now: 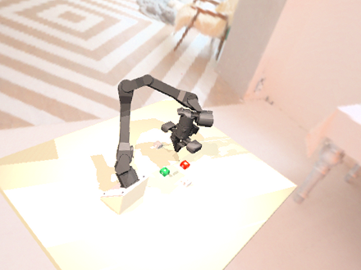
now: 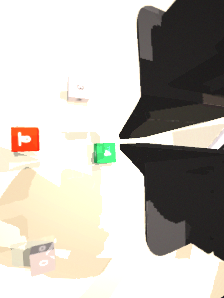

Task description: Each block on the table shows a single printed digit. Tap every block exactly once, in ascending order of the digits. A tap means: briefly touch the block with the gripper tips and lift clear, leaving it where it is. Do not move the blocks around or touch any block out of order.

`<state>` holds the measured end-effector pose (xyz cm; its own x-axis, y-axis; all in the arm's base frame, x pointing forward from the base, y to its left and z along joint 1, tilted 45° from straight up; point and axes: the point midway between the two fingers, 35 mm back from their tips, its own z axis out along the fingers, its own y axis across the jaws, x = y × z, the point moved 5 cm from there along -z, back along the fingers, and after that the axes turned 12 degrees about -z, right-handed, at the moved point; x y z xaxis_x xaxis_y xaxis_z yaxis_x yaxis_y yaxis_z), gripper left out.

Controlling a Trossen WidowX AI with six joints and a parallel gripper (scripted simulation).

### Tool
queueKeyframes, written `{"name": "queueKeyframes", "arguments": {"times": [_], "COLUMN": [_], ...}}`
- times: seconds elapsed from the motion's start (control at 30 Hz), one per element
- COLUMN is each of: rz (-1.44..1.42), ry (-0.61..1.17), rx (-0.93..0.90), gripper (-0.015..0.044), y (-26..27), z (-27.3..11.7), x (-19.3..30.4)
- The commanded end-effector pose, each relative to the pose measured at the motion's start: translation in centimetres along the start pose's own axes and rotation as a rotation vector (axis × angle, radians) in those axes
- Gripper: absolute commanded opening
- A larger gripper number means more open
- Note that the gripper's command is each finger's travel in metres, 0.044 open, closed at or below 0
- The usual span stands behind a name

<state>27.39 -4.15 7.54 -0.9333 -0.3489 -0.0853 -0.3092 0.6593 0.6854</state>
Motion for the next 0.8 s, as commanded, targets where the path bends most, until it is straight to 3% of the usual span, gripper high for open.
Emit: {"name": "queueKeyframes", "arguments": {"times": [0.0, 0.2, 0.4, 0.6, 0.77], "rz": [0.002, -0.001, -0.001, -0.002, -0.002], "ry": [-0.003, -0.006, -0.006, -0.008, -0.008], "rx": [-0.004, -0.005, -0.005, -0.009, -0.009], "gripper": [0.002, 0.002, 0.002, 0.002, 0.002], "y": [-1.3, -2.9, -2.9, -2.8, -2.8], "z": [-0.2, 0.4, 0.7, 8.2, 8.5], "x": [-3.9, -9.1, -9.3, -9.4, -9.4]}}
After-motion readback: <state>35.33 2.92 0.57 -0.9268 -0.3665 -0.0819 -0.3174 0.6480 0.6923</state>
